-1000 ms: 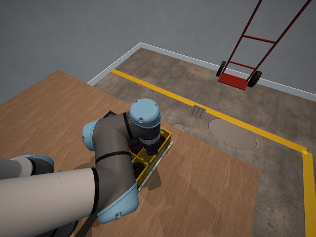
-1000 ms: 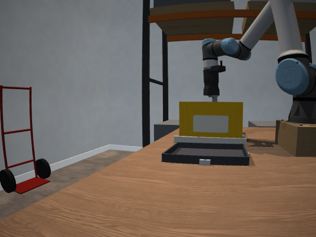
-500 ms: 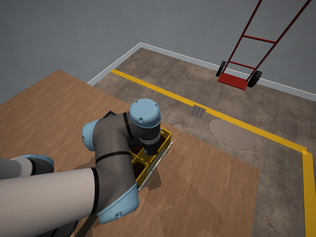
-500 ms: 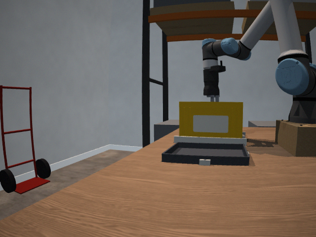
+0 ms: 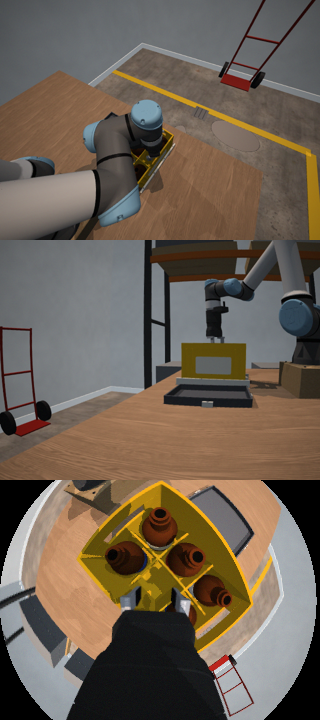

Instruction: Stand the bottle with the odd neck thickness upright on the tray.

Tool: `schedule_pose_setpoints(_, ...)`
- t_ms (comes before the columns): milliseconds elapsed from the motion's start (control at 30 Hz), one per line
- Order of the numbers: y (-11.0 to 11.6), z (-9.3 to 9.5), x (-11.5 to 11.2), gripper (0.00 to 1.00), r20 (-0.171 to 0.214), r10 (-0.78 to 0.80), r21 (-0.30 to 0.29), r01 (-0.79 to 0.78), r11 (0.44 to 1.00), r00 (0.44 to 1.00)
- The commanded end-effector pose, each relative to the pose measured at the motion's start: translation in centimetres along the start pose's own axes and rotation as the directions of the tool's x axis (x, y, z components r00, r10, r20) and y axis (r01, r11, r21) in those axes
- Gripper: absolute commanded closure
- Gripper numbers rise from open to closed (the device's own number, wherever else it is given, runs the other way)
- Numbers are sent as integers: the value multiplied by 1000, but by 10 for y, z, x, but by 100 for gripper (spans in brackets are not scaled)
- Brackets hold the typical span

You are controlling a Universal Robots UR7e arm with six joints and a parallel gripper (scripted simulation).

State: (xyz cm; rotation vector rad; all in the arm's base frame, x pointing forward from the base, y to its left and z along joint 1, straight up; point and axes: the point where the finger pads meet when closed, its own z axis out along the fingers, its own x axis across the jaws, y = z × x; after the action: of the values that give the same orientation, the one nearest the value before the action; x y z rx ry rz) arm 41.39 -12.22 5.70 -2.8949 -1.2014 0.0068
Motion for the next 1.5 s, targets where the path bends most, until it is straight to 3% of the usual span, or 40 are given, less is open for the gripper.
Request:
schedule_pose_setpoints(0, 0, 0, 0, 0, 0, 0, -1, 0, 1000, 1000)
schedule_pose_setpoints(700, 0, -5, 0, 0, 0, 0, -1, 0, 1000, 1000)
schedule_pose_setpoints(1033, 0, -23, 0, 0, 0, 0, -1, 0, 1000, 1000)
schedule_pose_setpoints(1467, 0, -65, 0, 0, 0, 0, -1, 0, 1000, 1000)
